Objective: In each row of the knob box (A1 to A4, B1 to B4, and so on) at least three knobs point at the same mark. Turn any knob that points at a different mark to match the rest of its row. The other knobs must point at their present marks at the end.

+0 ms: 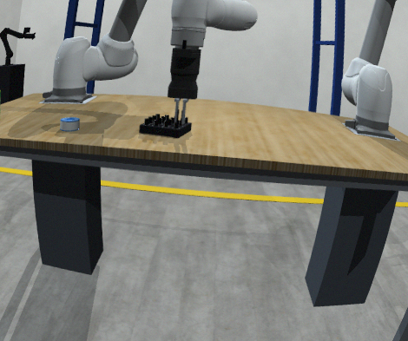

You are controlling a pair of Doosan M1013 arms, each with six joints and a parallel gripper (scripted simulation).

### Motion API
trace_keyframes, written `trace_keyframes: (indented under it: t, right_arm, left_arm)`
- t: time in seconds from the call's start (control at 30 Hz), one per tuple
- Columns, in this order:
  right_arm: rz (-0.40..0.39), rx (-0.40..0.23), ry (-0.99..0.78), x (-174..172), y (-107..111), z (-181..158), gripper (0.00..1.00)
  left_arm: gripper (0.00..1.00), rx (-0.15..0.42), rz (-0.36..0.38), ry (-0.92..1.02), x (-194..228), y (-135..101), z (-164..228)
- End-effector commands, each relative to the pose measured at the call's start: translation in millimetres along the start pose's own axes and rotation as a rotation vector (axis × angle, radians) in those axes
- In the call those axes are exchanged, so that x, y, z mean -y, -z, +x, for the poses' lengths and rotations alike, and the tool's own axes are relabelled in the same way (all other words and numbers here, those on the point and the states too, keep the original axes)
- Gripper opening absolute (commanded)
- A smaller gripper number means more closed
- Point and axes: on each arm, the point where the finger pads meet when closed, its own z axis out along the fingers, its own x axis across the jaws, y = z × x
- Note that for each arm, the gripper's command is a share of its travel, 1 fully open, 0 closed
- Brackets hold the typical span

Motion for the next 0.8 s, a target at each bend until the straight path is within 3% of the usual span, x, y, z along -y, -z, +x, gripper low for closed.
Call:
trace_keyframes:
  t: [0.0,0.77]
  right_arm:
    - [0.0,0.002,0.057,0.2,0.9,-0.3,0.3]
    - [0.001,0.002,0.567,0.2,0.8,-0.3,0.3]
  left_arm:
    - [1.0,0.0,-0.001,0.0,0.1,0.5,0.1]
    - [1.0,0.0,-0.001,0.0,0.1,0.5,0.1]
